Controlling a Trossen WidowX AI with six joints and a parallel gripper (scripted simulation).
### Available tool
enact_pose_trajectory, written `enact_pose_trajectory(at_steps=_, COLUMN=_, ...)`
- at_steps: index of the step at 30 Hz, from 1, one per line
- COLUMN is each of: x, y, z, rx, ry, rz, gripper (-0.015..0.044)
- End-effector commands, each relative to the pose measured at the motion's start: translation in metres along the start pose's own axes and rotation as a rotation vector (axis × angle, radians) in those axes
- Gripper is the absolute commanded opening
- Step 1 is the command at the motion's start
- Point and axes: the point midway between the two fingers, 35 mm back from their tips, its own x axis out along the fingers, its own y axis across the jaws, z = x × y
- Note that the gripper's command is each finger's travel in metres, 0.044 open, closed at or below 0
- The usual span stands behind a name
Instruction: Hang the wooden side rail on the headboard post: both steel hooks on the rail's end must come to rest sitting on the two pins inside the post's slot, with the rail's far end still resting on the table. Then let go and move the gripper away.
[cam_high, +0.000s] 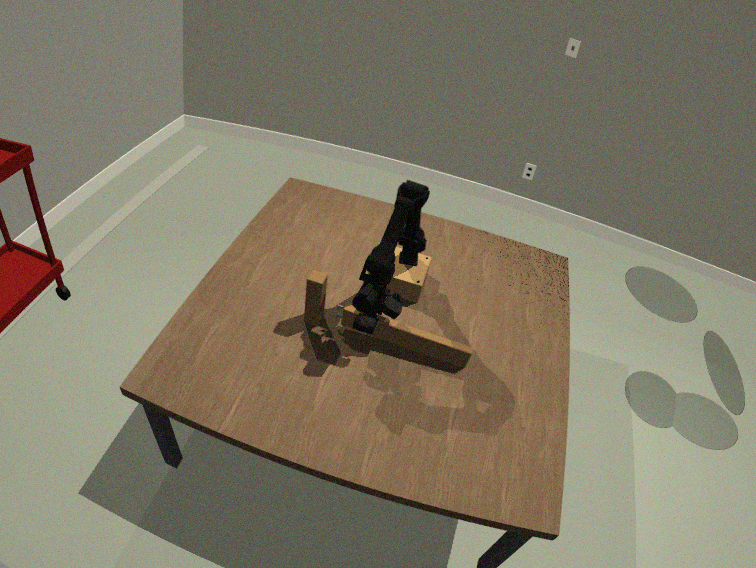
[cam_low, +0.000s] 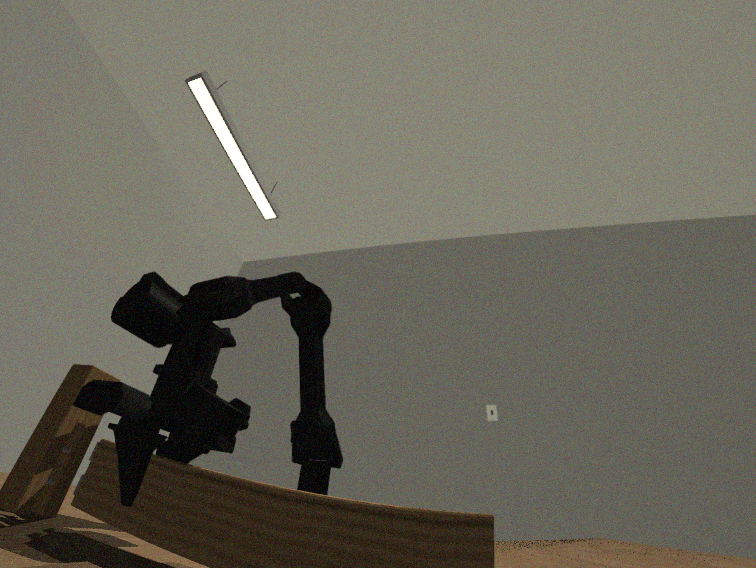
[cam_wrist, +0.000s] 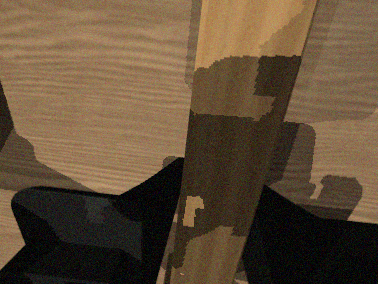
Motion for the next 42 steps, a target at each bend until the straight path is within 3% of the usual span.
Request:
enact_pose_trajectory(at_steps=1, x=-0.0076, y=-0.0044, z=0.0003, rx=-0.004, ry=-0.003, rz=-0.022, gripper=0.0000)
enact_pose_trajectory(at_steps=42, x=-0.0145, y=-0.0042, z=0.0002, rx=-0.004, ry=-0.003, rz=-0.022, gripper=0.0000)
